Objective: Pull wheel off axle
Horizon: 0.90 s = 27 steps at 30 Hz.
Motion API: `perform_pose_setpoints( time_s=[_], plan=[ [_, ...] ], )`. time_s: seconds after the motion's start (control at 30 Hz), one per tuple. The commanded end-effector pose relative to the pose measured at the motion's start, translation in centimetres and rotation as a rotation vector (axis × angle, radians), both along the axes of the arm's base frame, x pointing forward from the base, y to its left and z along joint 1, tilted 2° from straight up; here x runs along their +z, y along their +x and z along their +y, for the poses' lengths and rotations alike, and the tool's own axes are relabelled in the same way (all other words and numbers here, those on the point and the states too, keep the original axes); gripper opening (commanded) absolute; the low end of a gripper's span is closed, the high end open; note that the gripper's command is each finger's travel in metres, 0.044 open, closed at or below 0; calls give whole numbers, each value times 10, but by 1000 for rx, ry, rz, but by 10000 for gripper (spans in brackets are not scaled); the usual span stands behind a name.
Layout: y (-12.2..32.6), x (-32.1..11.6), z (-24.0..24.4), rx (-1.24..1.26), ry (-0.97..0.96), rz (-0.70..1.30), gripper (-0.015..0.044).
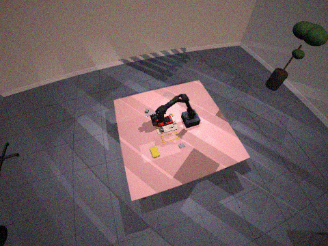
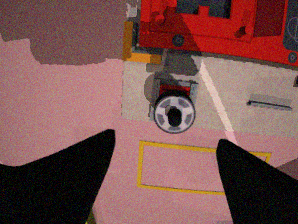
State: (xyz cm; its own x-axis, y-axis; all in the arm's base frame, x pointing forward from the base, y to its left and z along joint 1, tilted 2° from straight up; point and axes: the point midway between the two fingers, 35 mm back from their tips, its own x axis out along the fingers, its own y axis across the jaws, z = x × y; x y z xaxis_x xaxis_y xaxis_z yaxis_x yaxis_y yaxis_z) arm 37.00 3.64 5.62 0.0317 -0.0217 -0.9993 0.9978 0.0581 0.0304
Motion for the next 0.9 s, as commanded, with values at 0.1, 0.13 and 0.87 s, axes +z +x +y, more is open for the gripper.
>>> perform_pose_setpoints(
  time_s=[0.1, 0.13, 0.87],
  plan=[
    [-7, -4, 9, -16, 7, 24, 300],
    [-8, -4, 12, -16, 8, 24, 300],
    [-7, -78, 8, -16, 7, 24, 300]
  ],
)
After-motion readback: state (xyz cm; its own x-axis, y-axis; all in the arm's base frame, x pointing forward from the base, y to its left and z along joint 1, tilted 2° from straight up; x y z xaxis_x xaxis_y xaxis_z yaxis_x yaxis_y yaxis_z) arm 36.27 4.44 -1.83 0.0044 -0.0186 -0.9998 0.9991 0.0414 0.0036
